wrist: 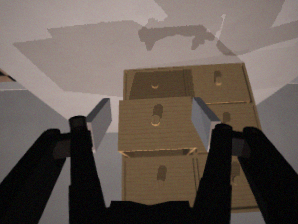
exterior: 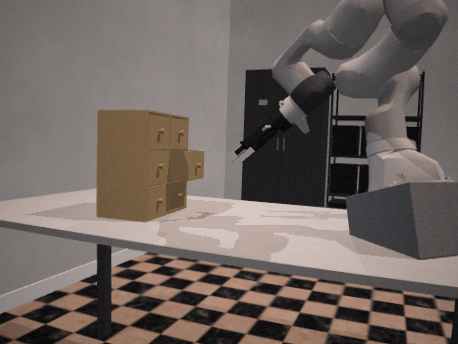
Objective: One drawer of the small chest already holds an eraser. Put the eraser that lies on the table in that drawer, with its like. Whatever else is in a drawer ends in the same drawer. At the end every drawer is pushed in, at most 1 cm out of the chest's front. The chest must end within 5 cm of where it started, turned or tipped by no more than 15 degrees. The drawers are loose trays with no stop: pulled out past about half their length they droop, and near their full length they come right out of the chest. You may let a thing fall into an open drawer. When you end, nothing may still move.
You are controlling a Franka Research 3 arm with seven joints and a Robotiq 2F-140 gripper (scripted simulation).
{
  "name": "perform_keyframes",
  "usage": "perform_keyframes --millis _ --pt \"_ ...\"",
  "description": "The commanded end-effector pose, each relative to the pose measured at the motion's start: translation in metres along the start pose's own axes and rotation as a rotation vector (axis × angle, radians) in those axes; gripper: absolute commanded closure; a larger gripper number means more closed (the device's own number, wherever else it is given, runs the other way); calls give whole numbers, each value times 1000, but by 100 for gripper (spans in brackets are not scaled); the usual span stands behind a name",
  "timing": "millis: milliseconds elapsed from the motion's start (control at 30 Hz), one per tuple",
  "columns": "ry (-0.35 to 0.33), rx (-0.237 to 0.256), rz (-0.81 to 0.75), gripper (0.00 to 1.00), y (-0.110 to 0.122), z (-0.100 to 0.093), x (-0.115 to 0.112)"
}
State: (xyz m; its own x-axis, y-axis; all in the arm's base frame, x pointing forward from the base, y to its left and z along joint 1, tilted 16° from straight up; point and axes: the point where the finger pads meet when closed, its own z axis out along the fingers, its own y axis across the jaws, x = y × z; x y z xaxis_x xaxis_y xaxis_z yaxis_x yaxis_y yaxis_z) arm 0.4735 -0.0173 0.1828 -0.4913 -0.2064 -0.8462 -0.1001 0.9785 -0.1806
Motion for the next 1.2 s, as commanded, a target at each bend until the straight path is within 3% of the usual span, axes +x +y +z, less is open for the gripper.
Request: perform_keyframes --millis 0,667,1167 --pt "-17 -16 -55 100 1 0 0" --pt "-17 -16 -55 100 1 2 -1" --pt "-17 -16 -55 100 2 32 -15"
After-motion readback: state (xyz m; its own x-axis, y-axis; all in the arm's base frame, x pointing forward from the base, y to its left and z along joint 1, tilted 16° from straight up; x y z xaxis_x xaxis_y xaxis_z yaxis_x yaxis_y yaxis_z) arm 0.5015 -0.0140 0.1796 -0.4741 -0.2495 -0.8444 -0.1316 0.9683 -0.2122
